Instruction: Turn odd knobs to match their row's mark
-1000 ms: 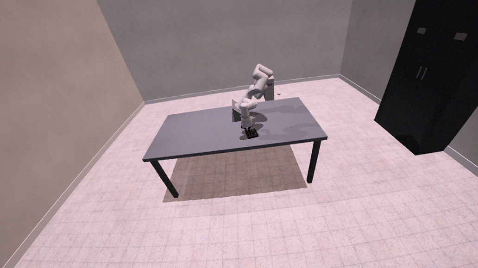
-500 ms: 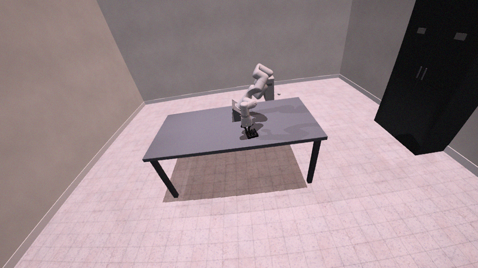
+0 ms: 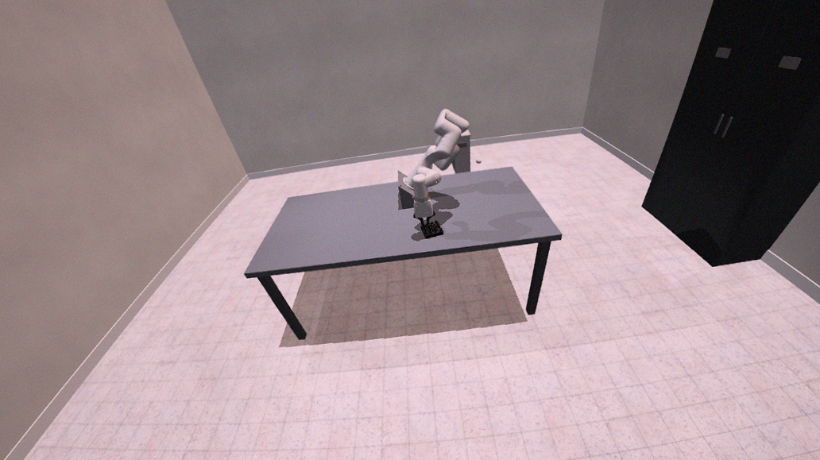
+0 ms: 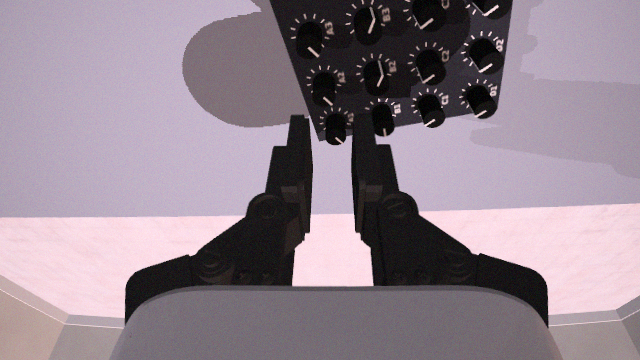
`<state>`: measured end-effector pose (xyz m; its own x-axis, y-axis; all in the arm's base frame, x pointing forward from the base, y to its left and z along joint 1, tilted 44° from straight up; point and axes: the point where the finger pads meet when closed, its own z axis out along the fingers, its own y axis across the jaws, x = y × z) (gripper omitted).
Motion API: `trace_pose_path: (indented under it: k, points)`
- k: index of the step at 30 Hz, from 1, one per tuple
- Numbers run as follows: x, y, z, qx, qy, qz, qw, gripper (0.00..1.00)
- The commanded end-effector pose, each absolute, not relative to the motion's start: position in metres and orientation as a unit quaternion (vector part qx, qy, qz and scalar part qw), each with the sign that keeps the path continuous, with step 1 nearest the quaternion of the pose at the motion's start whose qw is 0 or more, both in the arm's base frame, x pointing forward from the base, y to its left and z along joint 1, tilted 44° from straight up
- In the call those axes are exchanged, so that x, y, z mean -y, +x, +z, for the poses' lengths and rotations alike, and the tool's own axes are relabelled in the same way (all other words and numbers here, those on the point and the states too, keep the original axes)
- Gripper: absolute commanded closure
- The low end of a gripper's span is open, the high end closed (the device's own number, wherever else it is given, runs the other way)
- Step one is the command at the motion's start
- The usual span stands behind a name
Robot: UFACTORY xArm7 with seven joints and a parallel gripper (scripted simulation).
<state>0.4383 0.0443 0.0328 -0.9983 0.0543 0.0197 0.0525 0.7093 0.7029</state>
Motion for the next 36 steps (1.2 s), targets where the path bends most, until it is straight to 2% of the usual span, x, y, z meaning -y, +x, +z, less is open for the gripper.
trace_pose_path:
  k: [1,36]
  points:
    - [-0.043,0.442,0.037,-0.920,0.101,0.377,-0.029,0.81]
    - [-0.049,0.457,0.063,-0.741,0.555,0.310,-0.216,0.81]
